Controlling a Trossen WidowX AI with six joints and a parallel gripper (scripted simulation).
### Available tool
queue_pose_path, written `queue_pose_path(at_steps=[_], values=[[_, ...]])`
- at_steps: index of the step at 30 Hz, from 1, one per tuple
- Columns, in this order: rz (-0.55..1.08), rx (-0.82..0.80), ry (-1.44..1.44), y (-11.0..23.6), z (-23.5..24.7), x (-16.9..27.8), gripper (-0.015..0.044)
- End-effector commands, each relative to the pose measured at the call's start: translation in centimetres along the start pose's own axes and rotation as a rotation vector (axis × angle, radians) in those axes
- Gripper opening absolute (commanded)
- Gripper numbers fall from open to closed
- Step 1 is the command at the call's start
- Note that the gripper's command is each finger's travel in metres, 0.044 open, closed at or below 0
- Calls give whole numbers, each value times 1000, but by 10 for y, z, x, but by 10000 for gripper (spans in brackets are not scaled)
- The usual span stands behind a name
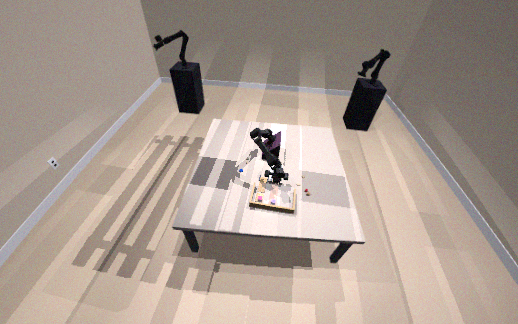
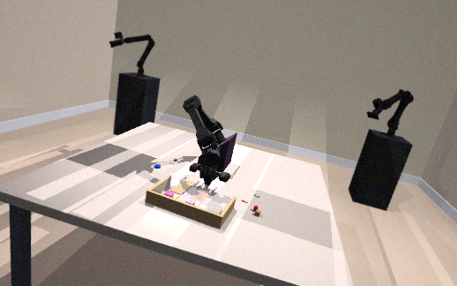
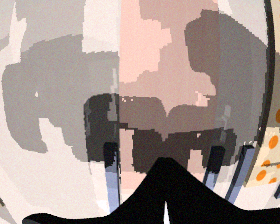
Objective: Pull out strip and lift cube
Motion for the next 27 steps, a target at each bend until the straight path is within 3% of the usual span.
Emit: queue_pose_path(at_steps=[1, 27], values=[[15, 5, 5, -4, -1, 10, 0], [17, 5, 7, -5, -4, 50, 0]])
Point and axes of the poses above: the point midway between the two fingers, 35 mm back from their tips, its own y axis back along the fingers, its own z axis across the jaws, x = y × z, the point moved 8 cm from there along y, back along the fingers, and after that the axes turned 5 degrees about -y, right-handed, at the moved point
